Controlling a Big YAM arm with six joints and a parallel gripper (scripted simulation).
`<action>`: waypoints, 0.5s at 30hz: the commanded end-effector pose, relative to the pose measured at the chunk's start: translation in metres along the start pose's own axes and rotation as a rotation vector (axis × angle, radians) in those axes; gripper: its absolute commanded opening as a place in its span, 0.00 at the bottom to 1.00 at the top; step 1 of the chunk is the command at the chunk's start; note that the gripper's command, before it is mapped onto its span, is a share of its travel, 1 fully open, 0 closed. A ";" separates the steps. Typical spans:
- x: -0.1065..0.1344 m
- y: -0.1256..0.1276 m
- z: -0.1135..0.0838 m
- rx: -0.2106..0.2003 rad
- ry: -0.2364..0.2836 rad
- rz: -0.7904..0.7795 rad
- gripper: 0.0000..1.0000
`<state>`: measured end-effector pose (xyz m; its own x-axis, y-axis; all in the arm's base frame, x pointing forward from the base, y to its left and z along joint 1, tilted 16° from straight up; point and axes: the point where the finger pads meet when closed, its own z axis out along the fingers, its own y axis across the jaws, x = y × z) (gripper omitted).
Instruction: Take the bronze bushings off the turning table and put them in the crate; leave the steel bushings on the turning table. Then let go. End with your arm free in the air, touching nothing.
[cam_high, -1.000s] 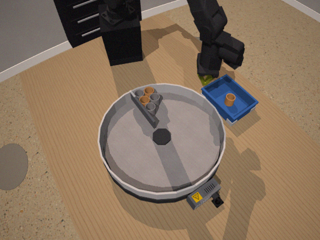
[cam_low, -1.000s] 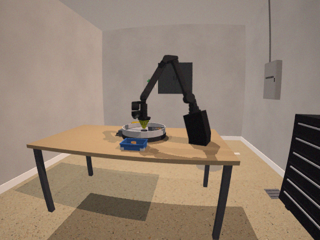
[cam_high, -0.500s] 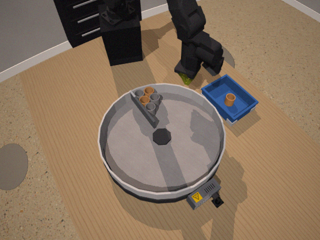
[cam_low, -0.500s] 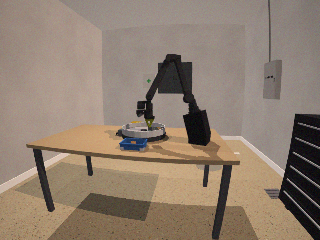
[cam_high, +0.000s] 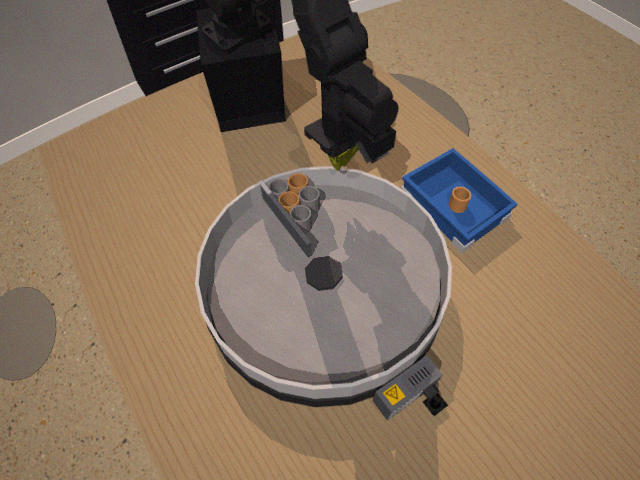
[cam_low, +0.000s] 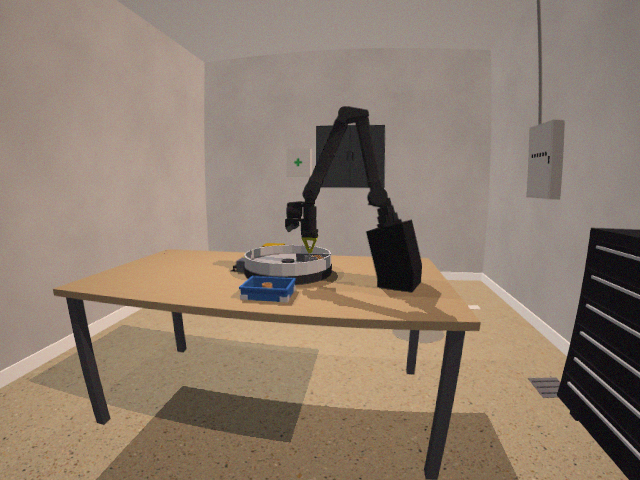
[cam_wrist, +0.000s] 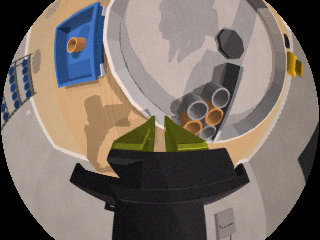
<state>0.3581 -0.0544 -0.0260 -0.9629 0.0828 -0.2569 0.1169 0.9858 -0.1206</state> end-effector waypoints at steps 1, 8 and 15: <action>0.001 -0.015 -0.005 0.002 -0.035 0.165 0.12; 0.018 -0.035 -0.004 0.002 -0.035 0.335 0.12; 0.034 -0.049 0.000 0.003 -0.019 0.462 0.12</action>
<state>0.3192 -0.0943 -0.0303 -0.8492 0.4463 -0.2822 0.4702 0.8824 -0.0193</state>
